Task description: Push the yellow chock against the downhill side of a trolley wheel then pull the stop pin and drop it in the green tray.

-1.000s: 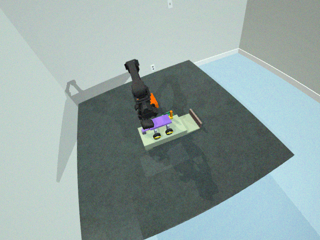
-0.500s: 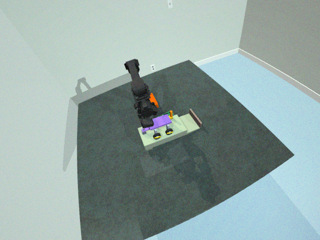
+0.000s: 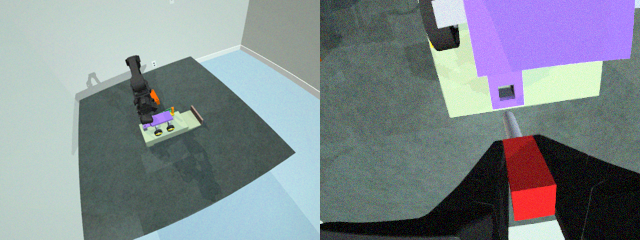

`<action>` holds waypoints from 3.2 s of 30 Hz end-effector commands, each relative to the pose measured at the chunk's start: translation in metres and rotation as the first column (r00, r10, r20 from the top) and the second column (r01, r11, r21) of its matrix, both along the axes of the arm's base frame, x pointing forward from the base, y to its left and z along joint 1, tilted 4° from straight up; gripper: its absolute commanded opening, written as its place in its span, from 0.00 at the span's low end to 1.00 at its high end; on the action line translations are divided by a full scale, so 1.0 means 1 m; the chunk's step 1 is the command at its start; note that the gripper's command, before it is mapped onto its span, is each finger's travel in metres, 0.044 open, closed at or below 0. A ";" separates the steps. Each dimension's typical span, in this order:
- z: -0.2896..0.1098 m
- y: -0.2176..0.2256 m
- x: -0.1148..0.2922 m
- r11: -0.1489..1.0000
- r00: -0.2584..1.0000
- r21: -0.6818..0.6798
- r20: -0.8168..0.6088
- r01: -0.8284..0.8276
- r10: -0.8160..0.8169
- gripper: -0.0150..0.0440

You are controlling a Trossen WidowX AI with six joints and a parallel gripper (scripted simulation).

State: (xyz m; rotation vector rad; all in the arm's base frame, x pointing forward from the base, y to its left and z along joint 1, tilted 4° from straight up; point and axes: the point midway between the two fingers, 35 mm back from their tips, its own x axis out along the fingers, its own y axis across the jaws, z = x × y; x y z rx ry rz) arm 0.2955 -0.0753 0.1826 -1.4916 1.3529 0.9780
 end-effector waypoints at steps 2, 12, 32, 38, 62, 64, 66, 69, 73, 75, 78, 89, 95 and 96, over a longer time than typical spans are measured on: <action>0.003 -0.009 0.001 1.000 1.000 -0.005 0.005 -0.001 0.001 0.25; 0.007 -0.022 0.001 1.000 1.000 -0.007 0.005 -0.001 0.001 0.25; -0.003 -0.026 -0.067 1.000 1.000 -0.007 -0.002 -0.001 0.001 0.25; -0.004 -0.027 -0.082 1.000 1.000 -0.007 -0.003 -0.001 0.001 0.25; -0.020 0.040 -0.080 1.000 1.000 0.001 -0.003 -0.001 0.001 0.25; -0.021 0.047 -0.080 1.000 1.000 0.002 -0.003 -0.001 0.001 0.25; -0.022 0.053 -0.080 1.000 1.000 0.002 -0.003 -0.001 0.001 0.25; -0.024 0.063 -0.080 1.000 1.000 0.004 -0.004 -0.002 0.002 0.25; -0.027 0.075 -0.080 1.000 1.000 0.005 -0.004 -0.002 0.002 0.25; -0.028 0.082 -0.080 1.000 1.000 0.006 -0.004 -0.002 0.002 0.25; -0.030 0.093 -0.081 1.000 1.000 0.007 -0.004 -0.002 0.002 0.25; -0.039 0.133 -0.082 1.000 1.000 0.011 -0.004 -0.002 0.002 0.25; -0.043 0.156 -0.083 1.000 1.000 0.013 -0.005 -0.002 0.002 0.25; -0.044 0.160 -0.084 1.000 1.000 0.013 -0.005 -0.002 0.002 0.25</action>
